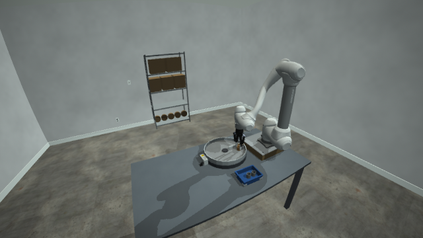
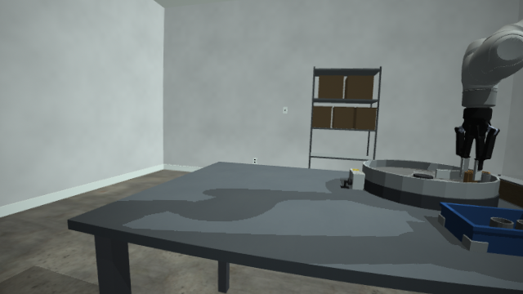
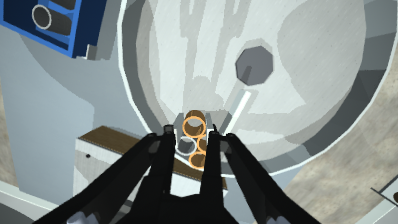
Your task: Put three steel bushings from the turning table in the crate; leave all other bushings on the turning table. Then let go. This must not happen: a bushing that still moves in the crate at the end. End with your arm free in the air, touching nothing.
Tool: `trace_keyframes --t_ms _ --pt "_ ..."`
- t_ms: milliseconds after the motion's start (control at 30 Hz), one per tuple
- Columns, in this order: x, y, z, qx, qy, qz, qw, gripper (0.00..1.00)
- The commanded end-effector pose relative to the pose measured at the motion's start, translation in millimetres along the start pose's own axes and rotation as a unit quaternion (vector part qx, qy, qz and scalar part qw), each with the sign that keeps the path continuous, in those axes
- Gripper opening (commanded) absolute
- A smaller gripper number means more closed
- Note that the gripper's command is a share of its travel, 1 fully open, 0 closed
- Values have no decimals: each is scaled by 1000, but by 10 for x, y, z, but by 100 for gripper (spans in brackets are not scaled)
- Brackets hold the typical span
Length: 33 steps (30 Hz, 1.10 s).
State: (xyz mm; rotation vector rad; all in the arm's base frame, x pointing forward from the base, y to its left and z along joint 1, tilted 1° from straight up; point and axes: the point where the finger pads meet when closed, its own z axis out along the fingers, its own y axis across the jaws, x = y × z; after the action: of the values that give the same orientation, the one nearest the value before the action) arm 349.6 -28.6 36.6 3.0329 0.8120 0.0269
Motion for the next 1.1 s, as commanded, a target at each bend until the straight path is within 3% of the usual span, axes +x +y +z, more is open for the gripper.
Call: trace_keyframes --t_ms 0,833,1067 --pt "19 -13 27 0 1 0 1000 0" --pt "19 -13 19 0 1 0 1000 0" --pt "19 -13 -153 0 1 0 1000 0"
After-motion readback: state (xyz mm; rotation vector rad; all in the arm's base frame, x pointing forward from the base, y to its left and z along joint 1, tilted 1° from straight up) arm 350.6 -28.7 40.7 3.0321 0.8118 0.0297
